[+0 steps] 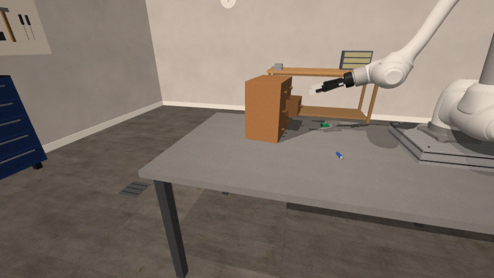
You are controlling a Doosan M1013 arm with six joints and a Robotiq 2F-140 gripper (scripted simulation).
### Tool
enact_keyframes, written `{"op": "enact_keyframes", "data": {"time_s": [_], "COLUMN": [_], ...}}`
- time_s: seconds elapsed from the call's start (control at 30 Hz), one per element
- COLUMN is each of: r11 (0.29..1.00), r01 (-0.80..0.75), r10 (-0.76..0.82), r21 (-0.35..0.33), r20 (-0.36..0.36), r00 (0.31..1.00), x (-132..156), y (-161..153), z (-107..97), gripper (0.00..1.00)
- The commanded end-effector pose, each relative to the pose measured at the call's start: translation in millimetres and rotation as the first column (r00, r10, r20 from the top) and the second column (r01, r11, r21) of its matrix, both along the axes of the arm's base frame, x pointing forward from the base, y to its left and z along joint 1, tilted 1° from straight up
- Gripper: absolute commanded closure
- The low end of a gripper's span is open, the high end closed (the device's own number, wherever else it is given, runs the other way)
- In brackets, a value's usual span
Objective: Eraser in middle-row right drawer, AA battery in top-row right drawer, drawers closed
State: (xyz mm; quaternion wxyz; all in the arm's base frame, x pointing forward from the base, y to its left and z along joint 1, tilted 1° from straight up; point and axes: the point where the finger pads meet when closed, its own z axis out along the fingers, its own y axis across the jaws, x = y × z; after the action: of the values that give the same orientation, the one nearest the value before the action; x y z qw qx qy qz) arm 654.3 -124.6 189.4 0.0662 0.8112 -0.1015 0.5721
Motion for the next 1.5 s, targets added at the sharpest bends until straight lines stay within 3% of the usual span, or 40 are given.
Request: {"op": "enact_keyframes", "data": {"time_s": [0.0,0.37,0.73,1.13,1.3,1.47], "r11": [1.000,1.000,1.000,1.000,1.000,0.997], "r01": [0.000,0.000,0.000,0.000,0.000,0.013], "r10": [0.000,0.000,0.000,0.000,0.003,0.014], "r21": [0.000,0.000,0.000,0.003,0.027,0.080], "r20": [0.000,0.000,0.000,-0.012,-0.109,-0.328], "r00": [1.000,1.000,1.000,1.000,0.994,0.945], "x": [-25,-79,-97,-98,-98,-98], "y": [6,19,24,24,24,25], "z": [2,5,6,6,9,16], "gripper": [0.00,0.00,0.00,0.00,0.00,0.00]}}
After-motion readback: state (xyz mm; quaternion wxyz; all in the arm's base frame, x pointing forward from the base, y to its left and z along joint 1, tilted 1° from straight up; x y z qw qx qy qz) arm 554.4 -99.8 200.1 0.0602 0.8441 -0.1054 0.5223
